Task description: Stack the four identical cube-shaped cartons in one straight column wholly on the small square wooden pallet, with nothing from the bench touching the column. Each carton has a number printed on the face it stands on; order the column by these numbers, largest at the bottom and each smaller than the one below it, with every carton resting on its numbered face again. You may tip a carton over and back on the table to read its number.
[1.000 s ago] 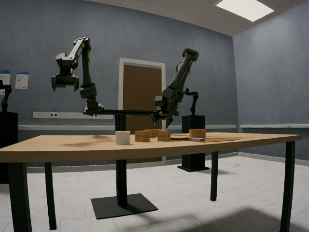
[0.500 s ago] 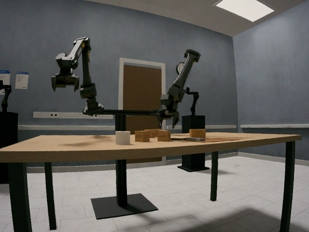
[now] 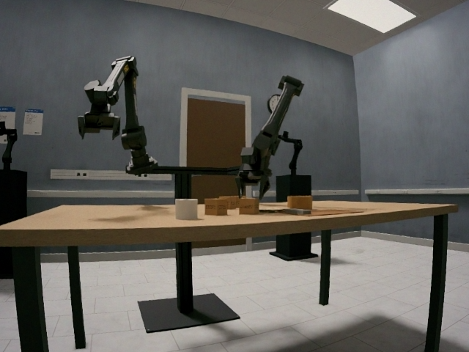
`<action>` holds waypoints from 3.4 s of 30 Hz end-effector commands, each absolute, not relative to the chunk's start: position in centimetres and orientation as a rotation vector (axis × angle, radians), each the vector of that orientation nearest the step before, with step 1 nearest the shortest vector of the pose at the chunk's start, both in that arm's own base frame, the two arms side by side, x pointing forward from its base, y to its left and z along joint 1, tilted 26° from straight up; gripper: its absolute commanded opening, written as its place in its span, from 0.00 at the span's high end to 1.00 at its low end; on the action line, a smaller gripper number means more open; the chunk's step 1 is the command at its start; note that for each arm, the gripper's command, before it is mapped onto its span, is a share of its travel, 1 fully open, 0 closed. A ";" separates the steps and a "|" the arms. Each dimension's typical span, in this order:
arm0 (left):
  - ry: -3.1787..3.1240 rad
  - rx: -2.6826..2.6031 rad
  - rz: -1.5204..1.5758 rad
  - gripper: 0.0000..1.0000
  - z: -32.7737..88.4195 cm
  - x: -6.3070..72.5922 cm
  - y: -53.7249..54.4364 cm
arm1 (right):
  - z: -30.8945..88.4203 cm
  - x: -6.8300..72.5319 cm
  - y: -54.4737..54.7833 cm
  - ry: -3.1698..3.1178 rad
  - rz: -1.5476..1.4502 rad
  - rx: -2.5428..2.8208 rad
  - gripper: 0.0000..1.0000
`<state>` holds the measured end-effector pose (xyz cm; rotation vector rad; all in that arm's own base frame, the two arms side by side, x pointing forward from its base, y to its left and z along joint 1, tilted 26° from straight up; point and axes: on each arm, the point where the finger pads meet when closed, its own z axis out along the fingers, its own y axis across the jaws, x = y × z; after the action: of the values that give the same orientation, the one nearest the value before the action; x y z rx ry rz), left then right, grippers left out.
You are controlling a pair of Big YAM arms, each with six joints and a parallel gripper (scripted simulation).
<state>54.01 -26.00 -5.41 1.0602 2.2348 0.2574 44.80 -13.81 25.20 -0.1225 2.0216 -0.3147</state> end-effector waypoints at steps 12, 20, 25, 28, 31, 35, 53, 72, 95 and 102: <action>2.207 1.043 0.262 0.21 -6.3 57.3 -26.3 | 26.8 45.3 -13.8 1.992 -0.329 -0.136 0.00; 2.207 1.043 0.262 0.21 -7.0 57.8 -26.4 | 26.8 45.3 -13.8 1.992 -0.329 -0.136 0.00; 2.208 1.044 0.262 0.21 -7.6 58.3 -26.4 | 26.8 45.3 -13.8 1.992 -0.329 -0.136 0.00; 2.208 1.044 0.262 0.21 -7.9 58.6 -26.4 | 26.8 45.3 -13.8 1.992 -0.329 -0.136 0.00; 2.208 1.044 0.262 0.21 -8.1 58.7 -26.5 | 26.8 45.3 -13.8 1.992 -0.329 -0.136 0.00; 2.200 1.041 0.261 0.21 -7.4 58.9 -26.7 | 26.8 45.3 -13.8 1.992 -0.329 -0.136 0.00; 2.194 1.042 0.250 0.42 -7.1 57.9 -27.3 | 26.8 45.3 -13.8 1.992 -0.329 -0.136 0.00; 2.209 1.059 0.246 0.50 -6.0 55.9 -28.0 | 26.8 45.3 -13.8 1.992 -0.329 -0.136 0.00; 2.243 1.033 0.229 0.50 8.5 42.3 -27.3 | 26.8 45.3 -13.8 1.992 -0.329 -0.136 0.00; 2.225 1.023 0.223 0.50 14.5 37.8 -27.3 | 26.8 45.3 -13.8 1.992 -0.329 -0.136 0.00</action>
<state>39.99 -27.33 13.49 1.0401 2.1779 0.2336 44.80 -13.81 25.20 -0.1225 2.0216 -0.3147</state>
